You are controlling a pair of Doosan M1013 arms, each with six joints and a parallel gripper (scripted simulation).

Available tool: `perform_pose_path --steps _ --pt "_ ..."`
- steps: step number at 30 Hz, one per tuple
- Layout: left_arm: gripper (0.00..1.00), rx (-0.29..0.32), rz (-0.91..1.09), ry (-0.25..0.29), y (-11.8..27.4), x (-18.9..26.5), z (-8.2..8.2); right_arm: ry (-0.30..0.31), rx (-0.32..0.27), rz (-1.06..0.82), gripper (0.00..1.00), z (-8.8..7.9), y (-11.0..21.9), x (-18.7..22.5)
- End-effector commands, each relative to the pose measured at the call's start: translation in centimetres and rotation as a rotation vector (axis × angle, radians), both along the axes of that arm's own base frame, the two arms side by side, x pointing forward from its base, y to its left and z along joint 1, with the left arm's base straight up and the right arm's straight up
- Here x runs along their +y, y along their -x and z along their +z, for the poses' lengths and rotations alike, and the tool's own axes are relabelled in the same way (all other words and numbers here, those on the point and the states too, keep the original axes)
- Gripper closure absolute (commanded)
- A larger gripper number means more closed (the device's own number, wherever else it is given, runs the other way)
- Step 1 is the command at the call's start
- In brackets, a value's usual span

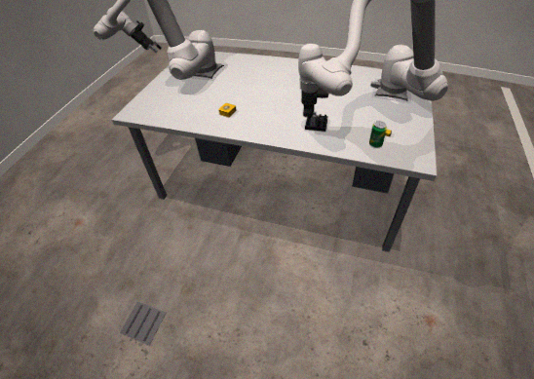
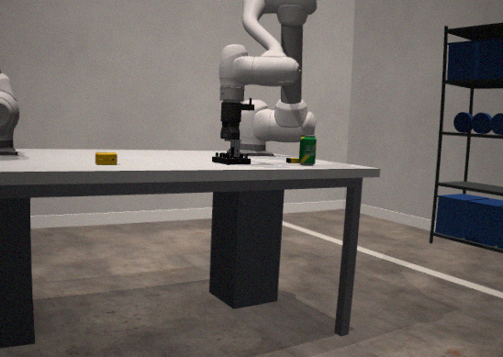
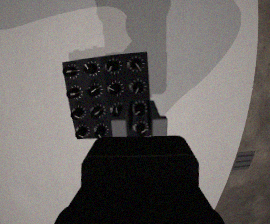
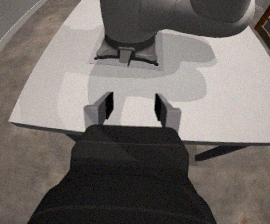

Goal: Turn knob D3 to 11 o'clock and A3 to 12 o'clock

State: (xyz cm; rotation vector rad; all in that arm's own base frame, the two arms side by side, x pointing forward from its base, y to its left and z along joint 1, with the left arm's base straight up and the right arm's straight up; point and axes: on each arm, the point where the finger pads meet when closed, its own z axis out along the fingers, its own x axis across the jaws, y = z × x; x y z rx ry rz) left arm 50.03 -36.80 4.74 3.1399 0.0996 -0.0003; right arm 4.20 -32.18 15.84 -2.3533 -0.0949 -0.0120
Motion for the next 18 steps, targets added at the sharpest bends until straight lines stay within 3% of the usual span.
perform_pose_path --steps 1,8,9,18 --pt "0.54 -0.001 0.0 0.001 -0.04 -0.02 0.07 0.001 0.0 0.0 0.0 0.04 -0.01 -0.03" --pt "0.54 -0.001 0.0 0.001 -0.04 -0.02 0.07 0.001 0.0 0.0 0.0 0.04 -0.01 -0.03" --pt "0.7 -0.001 0.0 0.001 -0.04 -0.02 0.07 0.001 0.0 0.0 0.0 0.04 -0.01 -0.03" --pt "0.7 -0.001 0.0 0.001 -0.04 -0.02 0.07 0.001 0.0 0.0 0.0 0.04 -0.01 -0.03"
